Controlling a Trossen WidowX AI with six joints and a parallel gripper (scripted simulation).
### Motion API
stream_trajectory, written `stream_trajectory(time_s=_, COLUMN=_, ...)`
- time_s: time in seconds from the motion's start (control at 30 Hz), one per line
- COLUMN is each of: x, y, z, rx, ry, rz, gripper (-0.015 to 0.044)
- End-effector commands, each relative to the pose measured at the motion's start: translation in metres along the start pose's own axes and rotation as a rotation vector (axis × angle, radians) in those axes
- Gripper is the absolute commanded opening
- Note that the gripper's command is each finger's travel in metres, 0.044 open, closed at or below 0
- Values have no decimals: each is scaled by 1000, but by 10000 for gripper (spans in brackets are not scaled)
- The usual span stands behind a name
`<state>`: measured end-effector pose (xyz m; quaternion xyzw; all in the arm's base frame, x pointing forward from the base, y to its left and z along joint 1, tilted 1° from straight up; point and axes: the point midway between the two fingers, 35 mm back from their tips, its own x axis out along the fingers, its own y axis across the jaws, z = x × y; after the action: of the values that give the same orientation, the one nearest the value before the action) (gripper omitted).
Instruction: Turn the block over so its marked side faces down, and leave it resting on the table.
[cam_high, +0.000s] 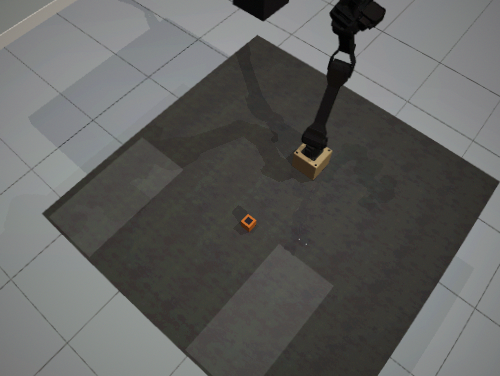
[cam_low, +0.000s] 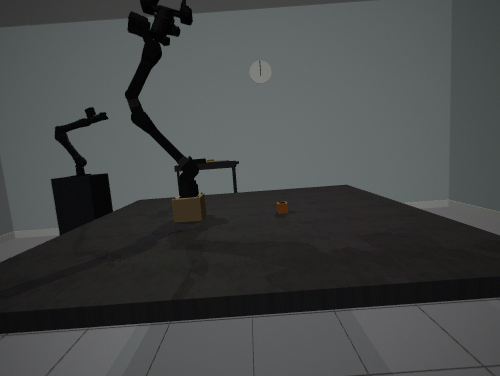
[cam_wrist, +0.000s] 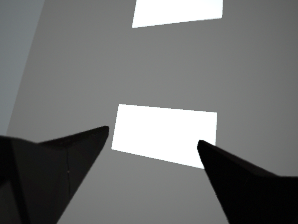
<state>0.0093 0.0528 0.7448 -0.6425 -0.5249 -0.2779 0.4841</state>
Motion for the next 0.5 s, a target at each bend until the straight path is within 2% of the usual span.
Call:
stream_trajectory(time_s=0.0, x=6, y=34, z=2, rx=62, ry=7, rz=85, gripper=440)
stream_trajectory(time_s=0.23, x=15, y=146, z=17, rx=174, ry=-18, rz=317, gripper=440)
stream_trajectory(time_s=0.47, x=5, y=236, z=26, rx=375, ry=37, rz=544, gripper=440)
